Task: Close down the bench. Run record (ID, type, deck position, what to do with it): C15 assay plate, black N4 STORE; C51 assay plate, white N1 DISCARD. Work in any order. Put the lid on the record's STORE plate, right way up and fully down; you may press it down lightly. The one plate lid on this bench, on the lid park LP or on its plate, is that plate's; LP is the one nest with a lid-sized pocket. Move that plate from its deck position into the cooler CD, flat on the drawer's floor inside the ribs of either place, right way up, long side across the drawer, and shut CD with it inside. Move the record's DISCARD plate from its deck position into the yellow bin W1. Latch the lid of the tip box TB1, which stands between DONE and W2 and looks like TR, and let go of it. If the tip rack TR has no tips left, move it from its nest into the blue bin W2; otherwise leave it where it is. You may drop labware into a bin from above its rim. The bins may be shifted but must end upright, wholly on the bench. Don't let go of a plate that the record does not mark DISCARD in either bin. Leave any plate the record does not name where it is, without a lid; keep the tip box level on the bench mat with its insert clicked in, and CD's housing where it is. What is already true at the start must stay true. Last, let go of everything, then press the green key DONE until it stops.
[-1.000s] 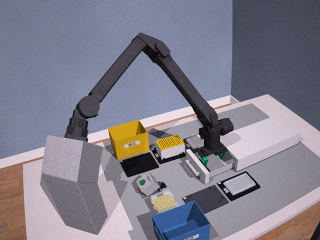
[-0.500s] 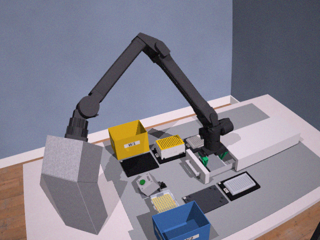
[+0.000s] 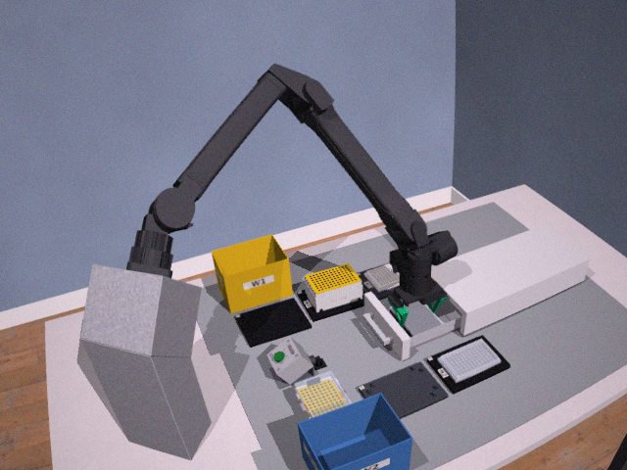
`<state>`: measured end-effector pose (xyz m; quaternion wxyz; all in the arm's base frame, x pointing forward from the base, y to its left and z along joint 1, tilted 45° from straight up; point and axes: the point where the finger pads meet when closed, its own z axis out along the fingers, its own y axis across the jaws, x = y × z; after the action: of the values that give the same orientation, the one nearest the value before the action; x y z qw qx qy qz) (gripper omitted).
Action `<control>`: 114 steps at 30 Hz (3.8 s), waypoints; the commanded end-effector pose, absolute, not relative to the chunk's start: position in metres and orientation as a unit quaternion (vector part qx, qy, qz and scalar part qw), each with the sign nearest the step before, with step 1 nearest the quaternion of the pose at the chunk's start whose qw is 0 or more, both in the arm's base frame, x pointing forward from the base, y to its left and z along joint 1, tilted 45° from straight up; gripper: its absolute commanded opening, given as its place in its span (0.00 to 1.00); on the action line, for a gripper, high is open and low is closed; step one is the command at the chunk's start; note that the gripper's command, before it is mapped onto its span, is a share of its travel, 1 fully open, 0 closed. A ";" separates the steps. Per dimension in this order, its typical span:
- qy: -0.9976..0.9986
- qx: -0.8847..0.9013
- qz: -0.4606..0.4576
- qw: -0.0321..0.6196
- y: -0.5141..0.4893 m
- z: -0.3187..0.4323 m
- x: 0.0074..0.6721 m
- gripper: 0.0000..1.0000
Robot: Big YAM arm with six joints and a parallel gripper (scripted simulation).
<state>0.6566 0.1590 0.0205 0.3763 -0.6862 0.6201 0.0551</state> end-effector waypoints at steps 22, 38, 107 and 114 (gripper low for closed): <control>0.614 -0.689 0.054 0.381 0.169 0.023 0.665 0.00; 0.615 -0.689 0.055 0.379 0.169 0.022 0.664 0.00; 0.621 -0.682 0.044 0.384 0.139 0.043 0.659 1.00; 0.619 -0.684 0.046 0.384 0.140 0.048 0.655 1.00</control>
<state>0.6556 0.1540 0.0303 0.3788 -0.6870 0.6179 0.0526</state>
